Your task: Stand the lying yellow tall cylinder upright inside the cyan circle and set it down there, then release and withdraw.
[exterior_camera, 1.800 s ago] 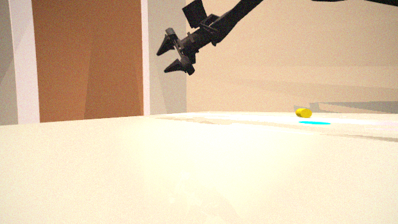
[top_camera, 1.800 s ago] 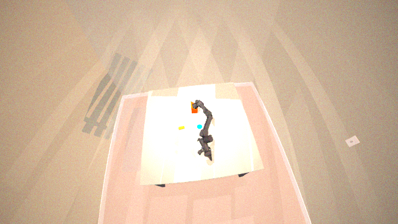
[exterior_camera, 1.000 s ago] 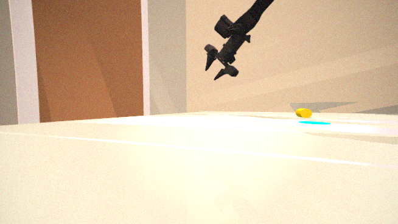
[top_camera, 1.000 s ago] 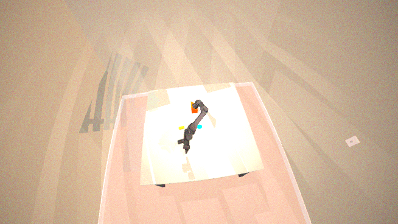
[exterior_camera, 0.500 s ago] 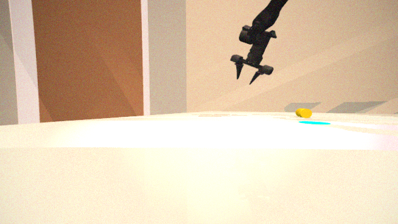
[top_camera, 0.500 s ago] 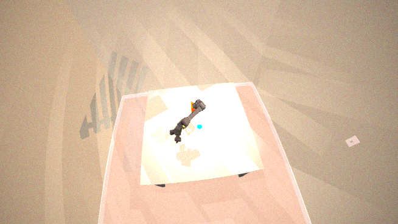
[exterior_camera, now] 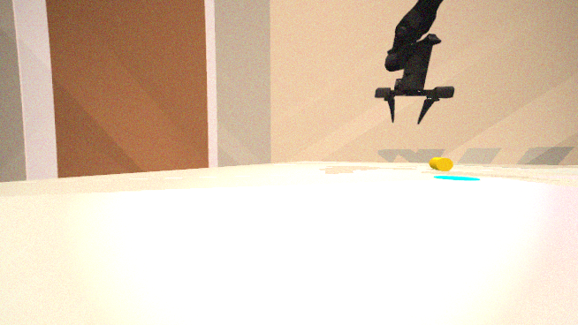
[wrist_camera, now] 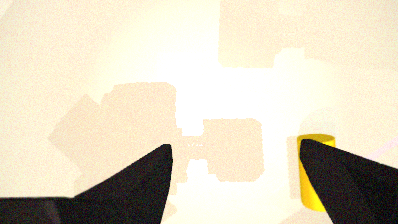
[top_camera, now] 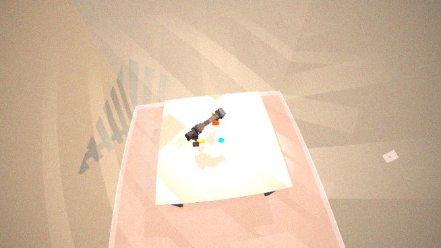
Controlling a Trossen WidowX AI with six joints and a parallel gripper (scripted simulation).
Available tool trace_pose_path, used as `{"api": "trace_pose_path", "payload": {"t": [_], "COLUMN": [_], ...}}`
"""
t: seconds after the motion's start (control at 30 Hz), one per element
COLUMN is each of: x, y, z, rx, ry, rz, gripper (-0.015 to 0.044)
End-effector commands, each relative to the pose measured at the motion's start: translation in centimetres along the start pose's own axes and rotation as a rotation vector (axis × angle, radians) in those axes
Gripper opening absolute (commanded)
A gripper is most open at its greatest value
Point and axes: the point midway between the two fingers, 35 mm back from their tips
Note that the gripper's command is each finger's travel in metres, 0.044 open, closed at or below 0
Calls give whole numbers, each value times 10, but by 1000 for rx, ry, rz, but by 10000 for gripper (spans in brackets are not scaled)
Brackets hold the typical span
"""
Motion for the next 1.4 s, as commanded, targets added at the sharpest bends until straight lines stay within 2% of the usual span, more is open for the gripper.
{"api": "trace_pose_path", "payload": {"t": [0.0,0.2,0.37,0.67,0.83,1.1,1.37], "x": [-26,-63,-64,-72,-73,-73,-72], "y": [1,8,6,-92,-99,-99,-95], "z": [-15,-42,-43,-65,-68,-68,-62], "rx": [78,217,222,224,225,225,206], "ry": [29,87,89,90,90,90,137], "rz": [-44,-83,-83,-81,-81,-81,-76], "gripper": [309,309,309,309,309,105,105]}}
Point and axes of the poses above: the point midway between the two fingers, 35 mm back from their tips, its own y axis back along the fingers, its own x axis across the jaws, z = x × y, and after that the axes turned 12 degrees about y, right-handed
